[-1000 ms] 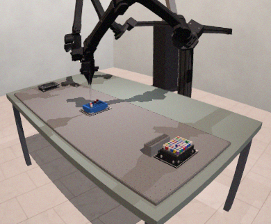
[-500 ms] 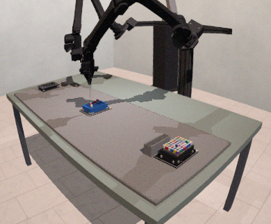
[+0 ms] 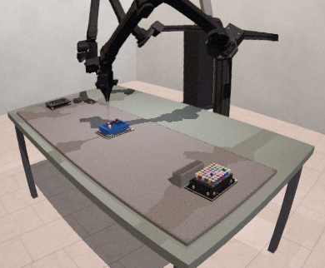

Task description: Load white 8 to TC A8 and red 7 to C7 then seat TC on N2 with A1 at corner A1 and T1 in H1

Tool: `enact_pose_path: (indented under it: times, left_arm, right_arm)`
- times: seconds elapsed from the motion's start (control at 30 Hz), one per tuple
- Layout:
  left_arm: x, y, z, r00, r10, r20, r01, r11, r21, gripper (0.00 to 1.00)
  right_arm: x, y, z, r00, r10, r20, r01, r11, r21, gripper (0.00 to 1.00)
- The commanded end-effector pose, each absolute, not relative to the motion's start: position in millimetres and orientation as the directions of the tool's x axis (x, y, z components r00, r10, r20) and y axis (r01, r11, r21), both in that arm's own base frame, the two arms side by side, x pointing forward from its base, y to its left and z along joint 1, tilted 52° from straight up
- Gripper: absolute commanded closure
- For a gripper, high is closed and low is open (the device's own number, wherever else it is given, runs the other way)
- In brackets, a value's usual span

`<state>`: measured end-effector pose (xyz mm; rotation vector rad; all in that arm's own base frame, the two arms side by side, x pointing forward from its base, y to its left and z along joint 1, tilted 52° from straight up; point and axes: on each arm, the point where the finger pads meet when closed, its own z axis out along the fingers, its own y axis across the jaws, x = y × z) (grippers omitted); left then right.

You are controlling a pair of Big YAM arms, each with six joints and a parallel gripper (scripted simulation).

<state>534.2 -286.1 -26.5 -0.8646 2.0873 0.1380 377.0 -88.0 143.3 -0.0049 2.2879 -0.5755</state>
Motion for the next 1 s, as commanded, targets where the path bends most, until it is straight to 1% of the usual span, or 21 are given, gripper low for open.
enact_pose_path:
  times: [0.0,0.97]
  left_arm:
    - [543.3,-285.7,-30.8,-0.394,-0.532,-0.749,-0.626,0.752,-0.206,0.93]
    - [545.8,-276.7,-36.8,-0.396,-0.532,-0.748,-0.632,0.749,-0.198,0.93]
  right_arm:
    - [379.1,-87.4,147.7,-0.708,-0.19,-0.68,0.158,0.896,-0.415,0.0]
    - [379.1,-87.4,147.7,-0.708,-0.19,-0.68,0.158,0.896,-0.415,0.0]
